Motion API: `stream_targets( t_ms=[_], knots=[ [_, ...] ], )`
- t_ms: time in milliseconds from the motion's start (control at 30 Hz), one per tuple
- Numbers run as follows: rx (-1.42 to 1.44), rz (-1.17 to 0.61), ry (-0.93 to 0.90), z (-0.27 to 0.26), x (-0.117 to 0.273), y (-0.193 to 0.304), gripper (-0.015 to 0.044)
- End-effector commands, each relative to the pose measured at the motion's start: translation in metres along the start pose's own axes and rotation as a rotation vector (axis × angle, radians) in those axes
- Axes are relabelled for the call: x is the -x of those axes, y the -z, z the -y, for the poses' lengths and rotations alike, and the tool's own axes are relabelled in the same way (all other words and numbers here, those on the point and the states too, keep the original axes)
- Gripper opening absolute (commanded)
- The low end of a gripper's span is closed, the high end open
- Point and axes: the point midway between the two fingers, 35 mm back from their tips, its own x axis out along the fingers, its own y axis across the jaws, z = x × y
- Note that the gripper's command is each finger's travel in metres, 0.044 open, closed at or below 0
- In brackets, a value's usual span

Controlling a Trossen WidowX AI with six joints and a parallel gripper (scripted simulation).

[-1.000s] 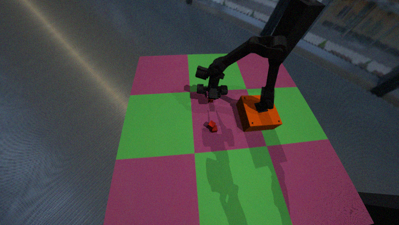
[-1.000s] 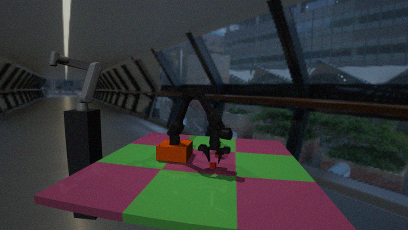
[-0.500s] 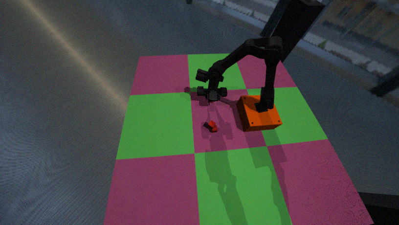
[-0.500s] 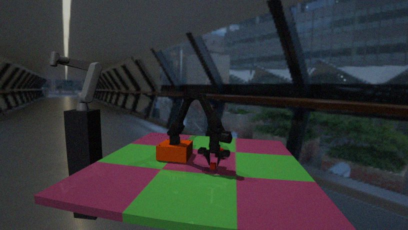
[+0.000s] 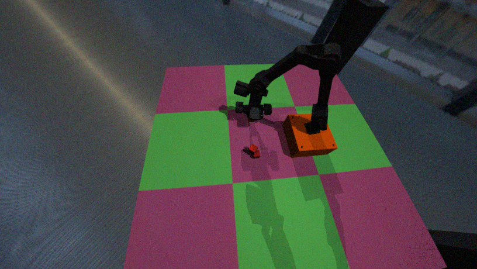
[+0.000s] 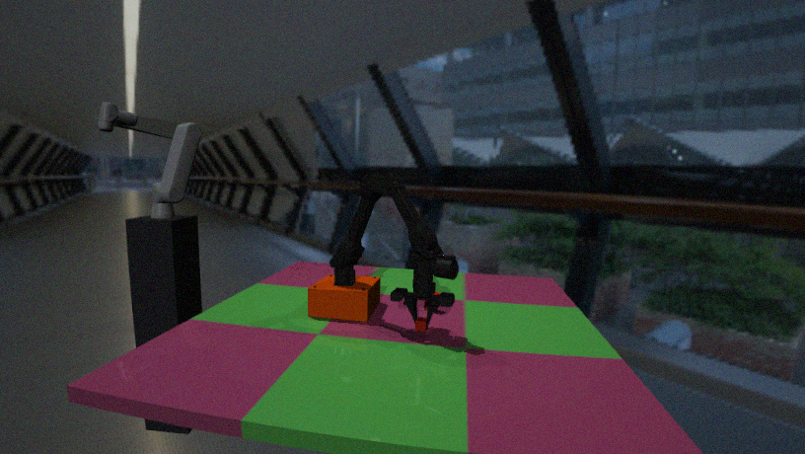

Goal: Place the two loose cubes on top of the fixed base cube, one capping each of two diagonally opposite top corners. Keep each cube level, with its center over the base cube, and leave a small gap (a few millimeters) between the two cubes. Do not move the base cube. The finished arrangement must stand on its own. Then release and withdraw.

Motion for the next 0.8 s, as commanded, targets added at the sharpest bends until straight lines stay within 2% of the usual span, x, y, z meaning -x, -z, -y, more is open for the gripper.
stream_targets(
  t_ms=[0,767],
  knots=[
    [-0.002,-0.004,0.007,0.004,0.011,0.002,0.0105],
    [0.021,0.001,-0.011,0.003,0.079,0.001,0.0105]
  ],
)
